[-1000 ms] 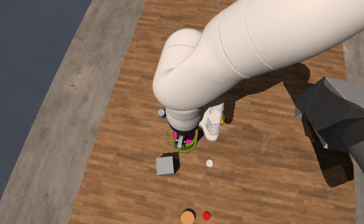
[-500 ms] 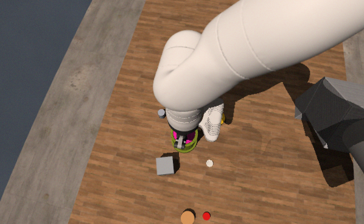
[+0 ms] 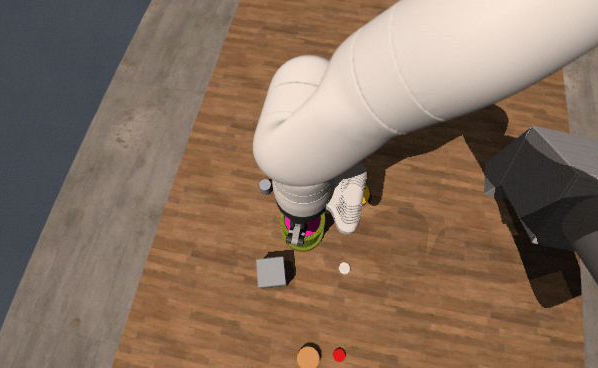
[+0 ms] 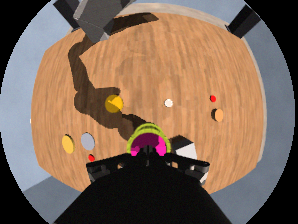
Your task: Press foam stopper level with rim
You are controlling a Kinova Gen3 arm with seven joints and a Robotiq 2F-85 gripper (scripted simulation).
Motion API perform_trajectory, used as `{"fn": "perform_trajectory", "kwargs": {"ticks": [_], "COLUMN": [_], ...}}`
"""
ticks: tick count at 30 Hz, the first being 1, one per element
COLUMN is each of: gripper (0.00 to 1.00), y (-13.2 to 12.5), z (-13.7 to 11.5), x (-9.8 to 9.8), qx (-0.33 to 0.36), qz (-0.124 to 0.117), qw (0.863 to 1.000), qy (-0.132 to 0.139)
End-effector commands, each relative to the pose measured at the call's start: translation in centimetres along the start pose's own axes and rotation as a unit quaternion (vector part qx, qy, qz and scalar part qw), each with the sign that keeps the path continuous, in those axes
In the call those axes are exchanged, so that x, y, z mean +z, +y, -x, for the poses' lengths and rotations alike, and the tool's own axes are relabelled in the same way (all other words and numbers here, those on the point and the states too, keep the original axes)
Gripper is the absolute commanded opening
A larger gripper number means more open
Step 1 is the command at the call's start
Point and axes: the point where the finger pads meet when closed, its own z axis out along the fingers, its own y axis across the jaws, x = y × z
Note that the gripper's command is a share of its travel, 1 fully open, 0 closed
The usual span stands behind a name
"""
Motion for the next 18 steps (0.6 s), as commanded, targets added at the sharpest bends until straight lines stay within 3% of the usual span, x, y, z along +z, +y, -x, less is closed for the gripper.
{"fn": "perform_trajectory", "kwargs": {"ticks": [1,18], "gripper": [0.0,0.0], "y": [0.03,0.03], "z": [-0.02,-0.02], "x": [0.23,0.65], "qx": [0.0,0.0], "qz": [0.0,0.0], "qw": [1.0,1.0], "qy": [0.001,0.001]}}
